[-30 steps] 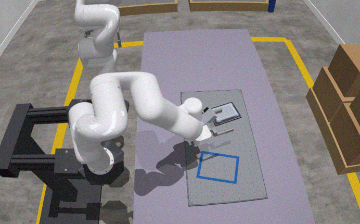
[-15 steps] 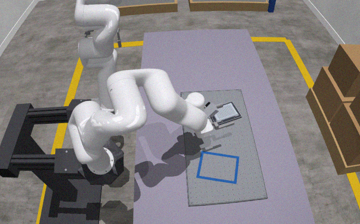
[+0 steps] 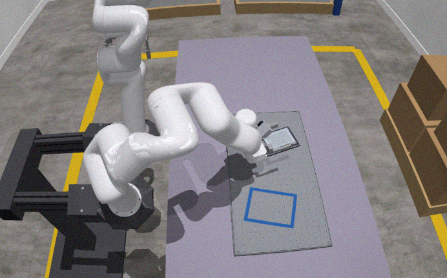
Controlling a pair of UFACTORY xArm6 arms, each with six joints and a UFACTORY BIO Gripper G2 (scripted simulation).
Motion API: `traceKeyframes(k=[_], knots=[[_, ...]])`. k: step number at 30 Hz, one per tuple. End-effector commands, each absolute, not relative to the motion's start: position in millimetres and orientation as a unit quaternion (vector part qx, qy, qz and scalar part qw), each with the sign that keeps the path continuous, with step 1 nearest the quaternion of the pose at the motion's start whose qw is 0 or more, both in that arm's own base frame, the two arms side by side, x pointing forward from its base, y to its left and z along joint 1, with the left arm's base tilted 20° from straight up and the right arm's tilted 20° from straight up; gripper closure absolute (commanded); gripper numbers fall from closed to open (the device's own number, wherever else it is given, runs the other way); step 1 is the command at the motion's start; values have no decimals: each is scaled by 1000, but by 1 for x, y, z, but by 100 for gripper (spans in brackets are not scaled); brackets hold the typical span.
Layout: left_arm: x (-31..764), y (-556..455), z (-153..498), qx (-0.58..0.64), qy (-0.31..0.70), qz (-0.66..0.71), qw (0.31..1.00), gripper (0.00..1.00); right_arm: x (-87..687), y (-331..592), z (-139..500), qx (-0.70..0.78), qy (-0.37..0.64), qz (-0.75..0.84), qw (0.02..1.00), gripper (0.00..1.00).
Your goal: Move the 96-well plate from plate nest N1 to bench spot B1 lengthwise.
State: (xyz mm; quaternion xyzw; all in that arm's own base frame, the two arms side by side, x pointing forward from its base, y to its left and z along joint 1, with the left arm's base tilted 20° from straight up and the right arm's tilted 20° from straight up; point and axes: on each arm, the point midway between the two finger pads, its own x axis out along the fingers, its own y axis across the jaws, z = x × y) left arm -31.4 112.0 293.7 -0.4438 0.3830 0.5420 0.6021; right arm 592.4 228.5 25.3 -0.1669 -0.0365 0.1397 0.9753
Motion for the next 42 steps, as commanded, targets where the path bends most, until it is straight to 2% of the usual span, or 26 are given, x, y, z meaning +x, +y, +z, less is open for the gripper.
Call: traceKeyframes(k=[1, 25, 42], knots=[[-31, 112, 294, -443, 383, 543, 602, 0, 604, 246, 11, -166, -39, 139, 975, 63], [-31, 112, 294, -443, 383, 543, 602, 0, 638, 311, -56, -166, -39, 139, 975, 63], [-31, 112, 294, -443, 383, 543, 602, 0, 638, 311, -57, -166, -39, 139, 975, 63]])
